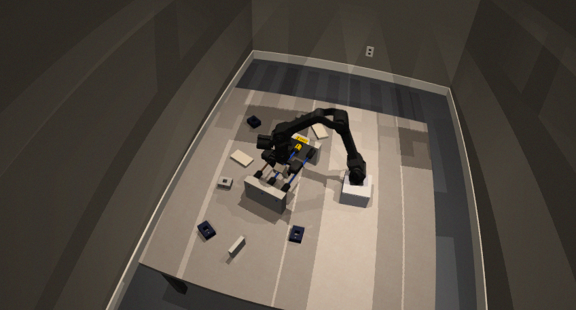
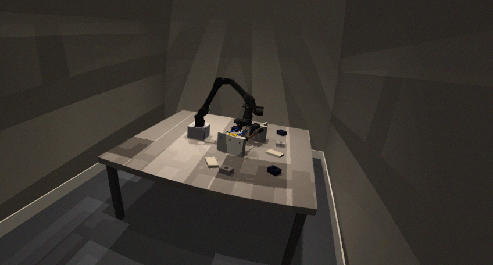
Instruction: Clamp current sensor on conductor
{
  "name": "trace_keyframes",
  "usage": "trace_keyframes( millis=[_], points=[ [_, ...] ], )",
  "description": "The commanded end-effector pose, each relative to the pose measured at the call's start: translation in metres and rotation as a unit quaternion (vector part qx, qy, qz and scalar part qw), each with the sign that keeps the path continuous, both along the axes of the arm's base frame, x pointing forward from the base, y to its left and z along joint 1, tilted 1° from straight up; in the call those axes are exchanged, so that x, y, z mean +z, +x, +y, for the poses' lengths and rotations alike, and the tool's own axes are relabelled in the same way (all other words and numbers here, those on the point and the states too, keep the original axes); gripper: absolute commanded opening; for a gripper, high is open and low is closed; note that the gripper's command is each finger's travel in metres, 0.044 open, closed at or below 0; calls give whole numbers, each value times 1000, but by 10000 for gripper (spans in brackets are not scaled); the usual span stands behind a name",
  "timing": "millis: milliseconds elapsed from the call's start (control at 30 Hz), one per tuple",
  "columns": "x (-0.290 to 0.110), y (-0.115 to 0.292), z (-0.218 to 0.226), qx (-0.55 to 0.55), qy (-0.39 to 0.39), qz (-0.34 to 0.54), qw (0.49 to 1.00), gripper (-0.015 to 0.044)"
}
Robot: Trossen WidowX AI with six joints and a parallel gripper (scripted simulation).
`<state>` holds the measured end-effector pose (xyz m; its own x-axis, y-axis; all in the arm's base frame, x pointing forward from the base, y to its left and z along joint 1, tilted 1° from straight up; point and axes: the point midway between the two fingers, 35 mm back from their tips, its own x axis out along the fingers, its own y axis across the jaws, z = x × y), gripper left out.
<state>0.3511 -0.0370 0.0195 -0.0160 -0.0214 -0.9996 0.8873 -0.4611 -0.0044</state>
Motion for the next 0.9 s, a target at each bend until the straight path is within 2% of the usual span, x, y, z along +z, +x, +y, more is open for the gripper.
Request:
trace_keyframes(
  millis=[0,33,200,867],
  points=[
    [1,0,0,0,-1,-4,1000,420],
    [3,1,1,2,-6,-15,1000,440],
    [23,2,8,9,-39,-111,993,440],
    [0,9,8,10,-53,-139,989,440]
  ],
)
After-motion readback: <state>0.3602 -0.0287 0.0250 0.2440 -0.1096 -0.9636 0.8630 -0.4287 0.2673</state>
